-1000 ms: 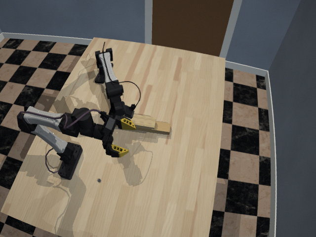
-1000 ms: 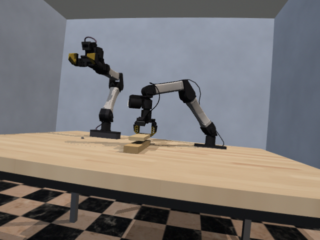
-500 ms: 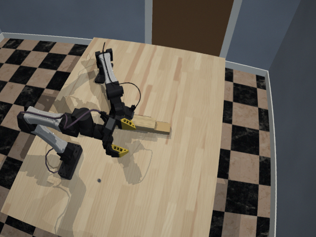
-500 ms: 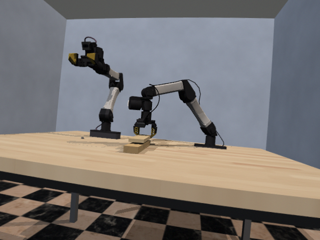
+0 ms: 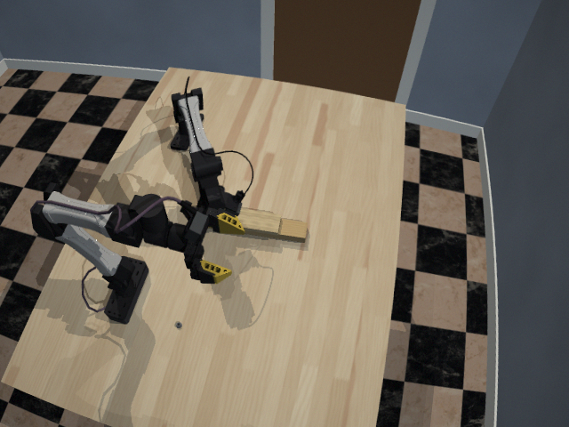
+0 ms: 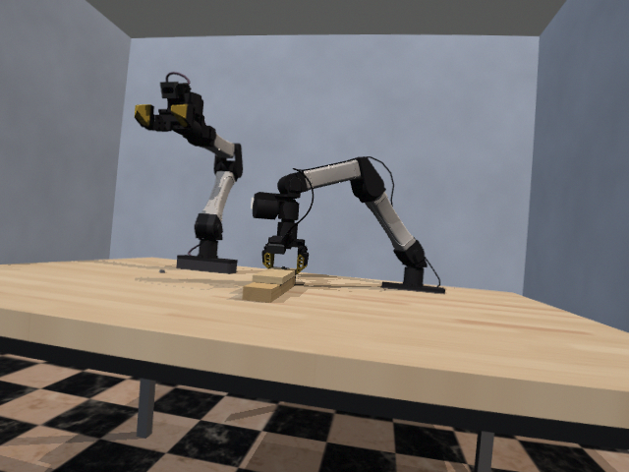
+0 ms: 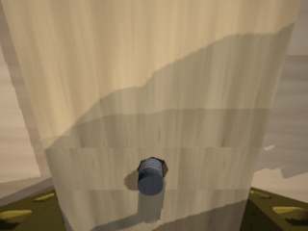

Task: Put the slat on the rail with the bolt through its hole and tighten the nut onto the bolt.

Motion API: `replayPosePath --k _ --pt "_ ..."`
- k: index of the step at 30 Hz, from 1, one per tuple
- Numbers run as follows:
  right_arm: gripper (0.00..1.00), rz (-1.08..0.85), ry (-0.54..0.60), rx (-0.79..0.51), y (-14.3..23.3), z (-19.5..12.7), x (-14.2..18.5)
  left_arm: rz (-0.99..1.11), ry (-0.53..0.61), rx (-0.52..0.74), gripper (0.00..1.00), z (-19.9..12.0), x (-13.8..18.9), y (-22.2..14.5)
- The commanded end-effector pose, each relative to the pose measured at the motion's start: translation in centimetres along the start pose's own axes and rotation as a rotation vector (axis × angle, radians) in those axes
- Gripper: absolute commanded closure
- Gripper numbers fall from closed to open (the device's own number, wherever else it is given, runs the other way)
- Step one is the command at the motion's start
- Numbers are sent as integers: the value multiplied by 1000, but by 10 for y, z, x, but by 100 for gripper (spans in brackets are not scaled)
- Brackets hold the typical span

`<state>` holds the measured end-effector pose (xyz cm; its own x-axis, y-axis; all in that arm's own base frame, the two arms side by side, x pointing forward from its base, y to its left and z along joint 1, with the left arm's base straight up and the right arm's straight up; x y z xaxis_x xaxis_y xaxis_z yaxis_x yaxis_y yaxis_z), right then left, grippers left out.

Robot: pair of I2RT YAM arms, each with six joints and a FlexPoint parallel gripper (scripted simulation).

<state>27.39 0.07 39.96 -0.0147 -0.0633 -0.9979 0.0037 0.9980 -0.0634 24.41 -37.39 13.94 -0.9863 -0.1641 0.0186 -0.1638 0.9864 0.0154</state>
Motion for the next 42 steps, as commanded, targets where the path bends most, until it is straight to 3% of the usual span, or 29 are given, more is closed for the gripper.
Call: replayPosePath --k 1,41,42 --pt "0 -6 -22 -3 -1 1 -4 2 -25 29 33 -4 0 -3" --pt "0 -6 -22 -3 -1 1 -4 1 -19 17 33 5 0 -3" --pt "0 -6 -22 -3 -1 1 -4 -2 -22 27 21 -2 -1 -2"
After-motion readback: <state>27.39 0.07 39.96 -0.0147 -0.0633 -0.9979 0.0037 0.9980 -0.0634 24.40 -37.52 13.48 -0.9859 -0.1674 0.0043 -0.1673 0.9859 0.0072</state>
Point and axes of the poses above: on each arm, the point where the finger pads meet when closed, its own z axis out along the fingers, its own y axis across the jaws, x = y × z, the point moved 10 cm from there along -z, back along the fingers, and after that the axes turned 4 degrees about -z, right-handed, at the moved point
